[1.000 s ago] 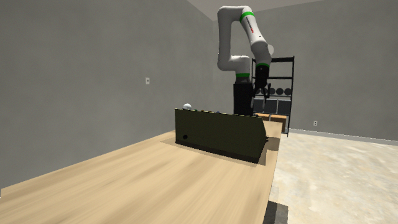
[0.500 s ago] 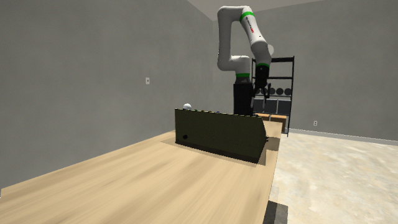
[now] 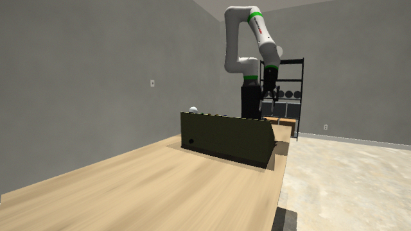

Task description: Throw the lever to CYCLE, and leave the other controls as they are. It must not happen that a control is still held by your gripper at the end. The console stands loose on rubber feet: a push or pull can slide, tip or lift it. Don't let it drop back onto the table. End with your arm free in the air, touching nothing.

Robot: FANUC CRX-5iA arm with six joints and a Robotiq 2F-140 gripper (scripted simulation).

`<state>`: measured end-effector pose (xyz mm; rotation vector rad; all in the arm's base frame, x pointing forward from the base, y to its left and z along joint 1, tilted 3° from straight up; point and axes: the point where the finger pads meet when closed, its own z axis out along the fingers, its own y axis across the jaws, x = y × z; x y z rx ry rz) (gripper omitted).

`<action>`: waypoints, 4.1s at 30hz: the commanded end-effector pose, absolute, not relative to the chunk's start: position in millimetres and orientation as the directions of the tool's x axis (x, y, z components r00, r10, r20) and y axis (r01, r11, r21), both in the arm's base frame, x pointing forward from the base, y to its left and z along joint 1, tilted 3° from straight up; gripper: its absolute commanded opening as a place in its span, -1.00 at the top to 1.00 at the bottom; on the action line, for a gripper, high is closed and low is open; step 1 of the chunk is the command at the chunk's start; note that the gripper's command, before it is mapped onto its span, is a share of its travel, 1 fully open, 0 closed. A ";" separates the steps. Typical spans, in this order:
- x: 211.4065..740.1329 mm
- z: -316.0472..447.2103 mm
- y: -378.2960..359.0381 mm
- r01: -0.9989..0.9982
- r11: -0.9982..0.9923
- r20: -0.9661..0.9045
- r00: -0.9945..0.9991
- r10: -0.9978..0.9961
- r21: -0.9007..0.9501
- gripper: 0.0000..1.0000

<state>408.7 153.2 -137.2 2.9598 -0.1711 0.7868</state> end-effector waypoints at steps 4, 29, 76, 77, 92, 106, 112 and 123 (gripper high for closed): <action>409.6 -138.5 153.1 -0.127 -0.991 0.499 0.862 -0.089 0.043 0.12; 432.2 -179.3 148.6 -0.127 -0.991 0.499 0.862 -0.089 0.043 0.12; 454.2 -219.0 144.3 -0.127 -0.991 0.499 0.862 -0.089 0.043 0.12; 454.2 -219.0 144.3 -0.127 -0.991 0.499 0.862 -0.089 0.043 0.12; 454.2 -219.0 144.3 -0.127 -0.991 0.499 0.862 -0.089 0.043 0.12; 455.3 -220.8 144.1 -0.127 -0.991 0.499 0.862 -0.089 0.043 0.12; 456.1 -222.2 144.0 -0.127 -0.991 0.499 0.862 -0.089 0.043 0.12; 456.1 -222.2 144.0 -0.127 -0.991 0.499 0.862 -0.089 0.043 0.12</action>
